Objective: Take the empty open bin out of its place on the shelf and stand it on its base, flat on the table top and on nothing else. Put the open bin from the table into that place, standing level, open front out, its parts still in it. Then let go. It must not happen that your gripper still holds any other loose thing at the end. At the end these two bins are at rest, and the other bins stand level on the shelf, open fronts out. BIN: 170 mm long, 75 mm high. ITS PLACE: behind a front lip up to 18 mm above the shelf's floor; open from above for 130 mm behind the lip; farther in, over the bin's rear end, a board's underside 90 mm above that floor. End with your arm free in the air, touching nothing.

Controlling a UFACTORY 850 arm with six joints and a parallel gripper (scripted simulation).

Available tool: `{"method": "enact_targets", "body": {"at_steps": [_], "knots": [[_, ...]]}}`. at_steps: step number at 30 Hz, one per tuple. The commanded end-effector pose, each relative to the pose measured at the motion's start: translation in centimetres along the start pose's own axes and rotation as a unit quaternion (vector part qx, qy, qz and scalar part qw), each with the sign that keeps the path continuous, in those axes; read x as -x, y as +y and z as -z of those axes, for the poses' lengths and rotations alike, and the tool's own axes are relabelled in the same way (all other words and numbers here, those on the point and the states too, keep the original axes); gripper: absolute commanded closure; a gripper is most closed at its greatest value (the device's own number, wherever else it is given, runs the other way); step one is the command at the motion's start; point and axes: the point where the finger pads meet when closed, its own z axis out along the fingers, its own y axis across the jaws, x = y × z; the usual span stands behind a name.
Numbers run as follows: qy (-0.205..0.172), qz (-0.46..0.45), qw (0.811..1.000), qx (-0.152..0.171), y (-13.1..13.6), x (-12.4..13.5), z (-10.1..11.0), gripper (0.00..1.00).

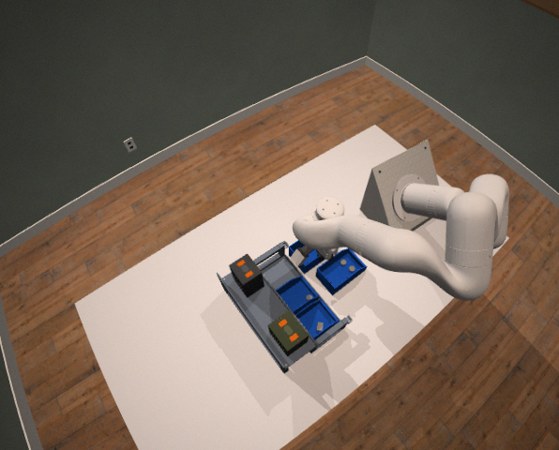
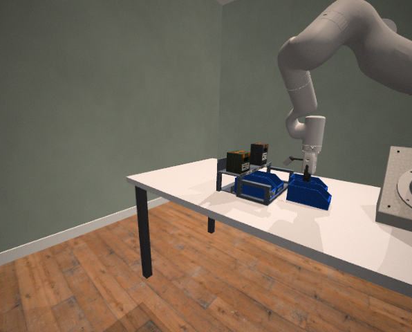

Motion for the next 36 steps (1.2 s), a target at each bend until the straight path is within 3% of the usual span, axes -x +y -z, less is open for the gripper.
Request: {"method": "enact_targets", "body": {"at_steps": [1, 36], "knots": [[0.001, 0.000, 1.000, 0.000, 0.02, -0.07, 0.06, 1.00], [0.001, 0.000, 1.000, 0.000, 0.02, -0.07, 0.50, 1.00]]}}
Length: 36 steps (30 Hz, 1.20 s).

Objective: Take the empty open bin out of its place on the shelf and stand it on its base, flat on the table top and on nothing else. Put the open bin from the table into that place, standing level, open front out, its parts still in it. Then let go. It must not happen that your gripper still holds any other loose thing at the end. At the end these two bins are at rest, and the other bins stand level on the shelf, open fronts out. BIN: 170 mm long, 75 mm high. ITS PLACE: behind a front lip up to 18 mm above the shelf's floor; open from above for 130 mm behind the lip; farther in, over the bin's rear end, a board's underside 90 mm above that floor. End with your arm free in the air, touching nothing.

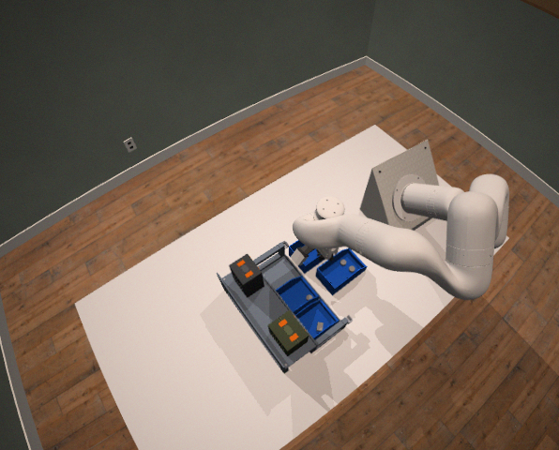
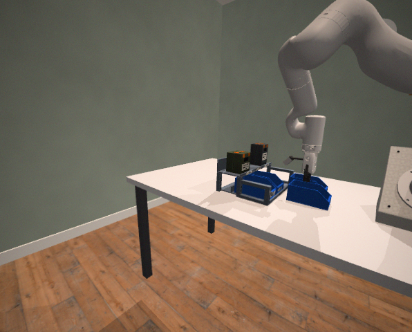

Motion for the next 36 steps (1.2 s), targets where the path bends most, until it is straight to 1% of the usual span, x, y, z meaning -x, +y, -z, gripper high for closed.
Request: {"method": "enact_targets", "body": {"at_steps": [1, 7, 14, 16, 29, 36], "knots": [[0.001, 0.000, 1.000, 0.000, 0.0, -0.1, 0.4, 1.00], [0.001, 0.000, 1.000, 0.000, 0.0, -0.1, 1.5, 1.00], [0.001, 0.000, 1.000, 0.000, 0.0, -0.1, 3.5, 1.00], [0.001, 0.000, 1.000, 0.000, 0.0, -0.1, 3.5, 1.00], [0.001, 0.000, 1.000, 0.000, 0.0, -0.1, 7.1, 1.00], [0.001, 0.000, 1.000, 0.000, 0.0, -0.1, 8.0, 1.00]]}}
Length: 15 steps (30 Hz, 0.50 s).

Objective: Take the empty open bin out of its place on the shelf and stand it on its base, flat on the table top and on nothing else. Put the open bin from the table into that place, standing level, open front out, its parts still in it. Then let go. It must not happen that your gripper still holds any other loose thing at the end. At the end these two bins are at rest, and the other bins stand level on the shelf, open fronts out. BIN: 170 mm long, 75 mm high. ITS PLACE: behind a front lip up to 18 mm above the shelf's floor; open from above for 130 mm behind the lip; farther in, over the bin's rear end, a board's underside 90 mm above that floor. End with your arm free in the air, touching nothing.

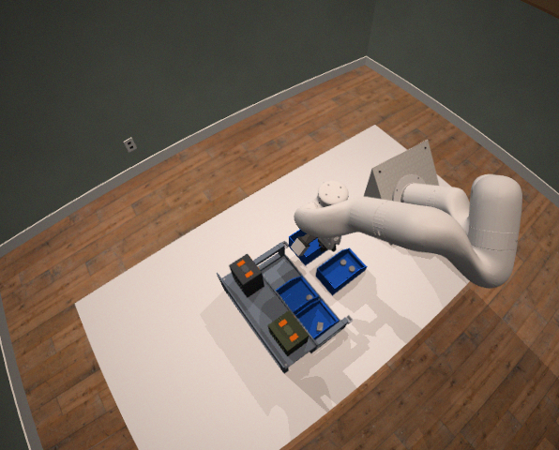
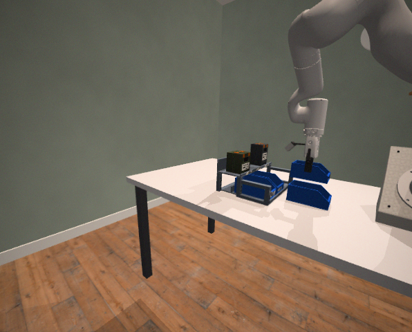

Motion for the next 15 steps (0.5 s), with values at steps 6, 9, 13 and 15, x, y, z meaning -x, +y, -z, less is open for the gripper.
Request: {"method": "enact_targets", "body": {"at_steps": [6, 9, 13, 15], "knots": [[0.000, 0.000, 1.000, 0.000, 0.02, -0.07, 1.08, 1.00], [0.000, 0.000, 1.000, 0.000, 0.02, -0.07, 1.12, 1.00], [0.000, 0.000, 1.000, 0.000, 0.02, -0.07, 1.12, 1.00], [0.000, 0.000, 1.000, 0.000, 0.02, -0.07, 1.12, 1.00]]}}
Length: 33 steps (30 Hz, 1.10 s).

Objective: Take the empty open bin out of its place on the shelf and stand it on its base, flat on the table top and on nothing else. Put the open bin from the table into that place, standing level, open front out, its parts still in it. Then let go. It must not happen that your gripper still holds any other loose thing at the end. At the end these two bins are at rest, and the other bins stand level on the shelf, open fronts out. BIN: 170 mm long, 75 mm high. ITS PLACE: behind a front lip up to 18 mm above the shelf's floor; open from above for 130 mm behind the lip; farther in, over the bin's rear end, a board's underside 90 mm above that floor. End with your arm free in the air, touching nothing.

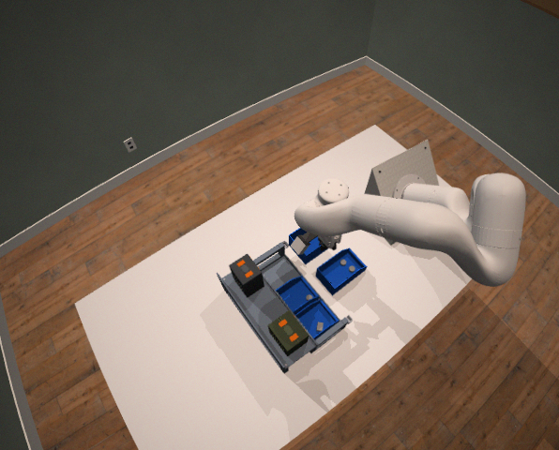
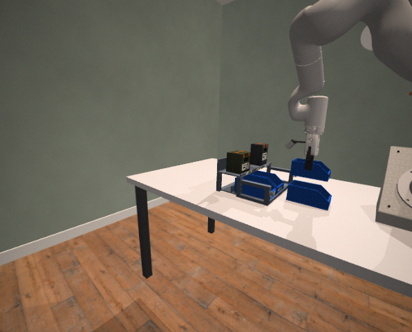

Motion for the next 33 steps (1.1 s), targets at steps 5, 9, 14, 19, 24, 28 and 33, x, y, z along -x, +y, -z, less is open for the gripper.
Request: {"method": "enact_targets", "body": {"at_steps": [5, 9, 14, 19, 24, 28, 33], "knots": [[0.001, 0.000, 1.000, 0.000, 0.0, -0.1, 0.1, 1.00], [0.001, 0.000, 1.000, 0.000, 0.0, -0.1, 0.1, 1.00], [0.001, 0.000, 1.000, 0.000, -0.7, 0.0, 0.1, 1.00], [0.001, 0.000, 1.000, 0.000, -1.7, 0.1, 0.1, 1.00], [0.001, 0.000, 1.000, 0.000, -4.4, 0.4, 0.1, 1.00], [0.001, 0.000, 1.000, 0.000, -7.4, 0.7, 0.1, 1.00], [0.001, 0.000, 1.000, 0.000, -10.0, 1.0, 0.1, 1.00]]}}
